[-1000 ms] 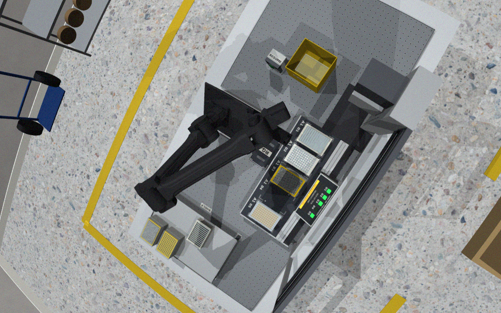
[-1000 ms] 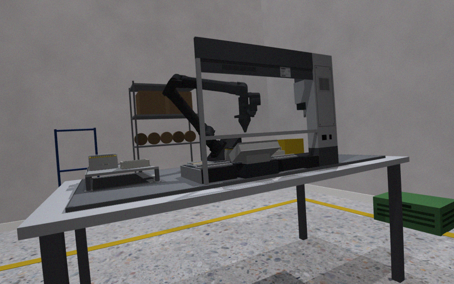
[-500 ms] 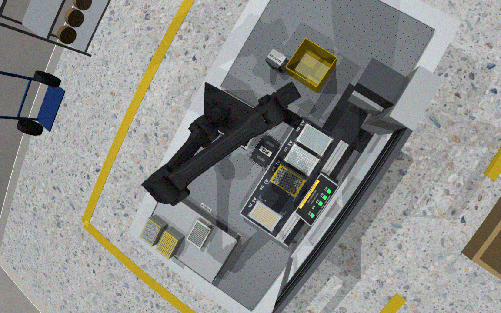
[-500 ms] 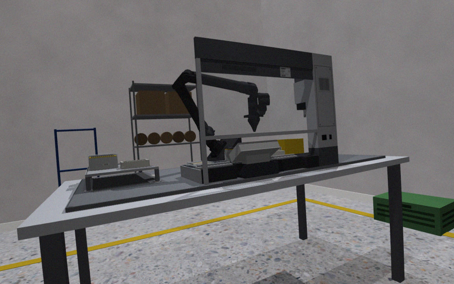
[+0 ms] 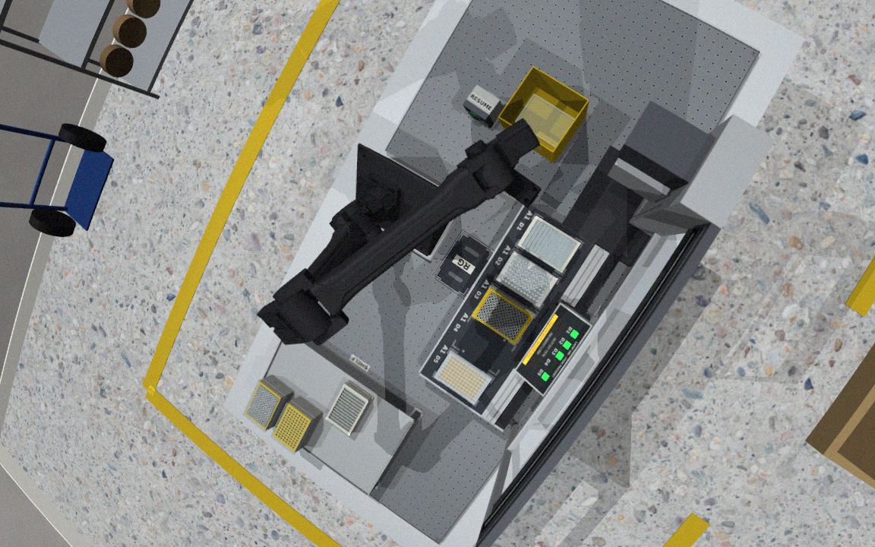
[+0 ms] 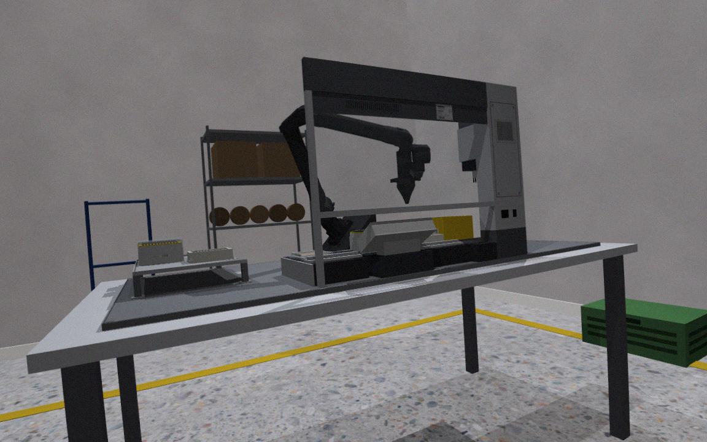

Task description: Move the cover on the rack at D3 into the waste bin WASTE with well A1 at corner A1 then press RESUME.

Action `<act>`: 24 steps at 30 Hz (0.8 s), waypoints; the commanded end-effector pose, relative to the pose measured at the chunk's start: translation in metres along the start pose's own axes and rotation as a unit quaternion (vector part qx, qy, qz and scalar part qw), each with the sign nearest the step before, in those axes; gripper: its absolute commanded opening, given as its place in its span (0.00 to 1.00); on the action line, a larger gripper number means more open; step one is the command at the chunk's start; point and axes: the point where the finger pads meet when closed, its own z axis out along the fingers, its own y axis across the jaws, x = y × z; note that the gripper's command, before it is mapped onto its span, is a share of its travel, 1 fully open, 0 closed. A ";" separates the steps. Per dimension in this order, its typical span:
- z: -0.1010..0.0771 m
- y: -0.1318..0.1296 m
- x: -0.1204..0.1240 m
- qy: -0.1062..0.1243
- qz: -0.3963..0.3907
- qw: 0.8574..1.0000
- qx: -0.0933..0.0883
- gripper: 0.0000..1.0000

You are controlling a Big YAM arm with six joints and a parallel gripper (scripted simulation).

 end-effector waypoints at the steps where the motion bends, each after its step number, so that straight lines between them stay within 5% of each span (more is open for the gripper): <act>1: -0.018 0.034 -0.008 -0.018 0.019 0.999 -0.025 0.00; 9: -0.017 0.068 -0.004 -0.017 0.019 0.999 -0.025 0.00; 24: -0.008 0.046 0.056 -0.012 0.014 1.000 -0.016 0.00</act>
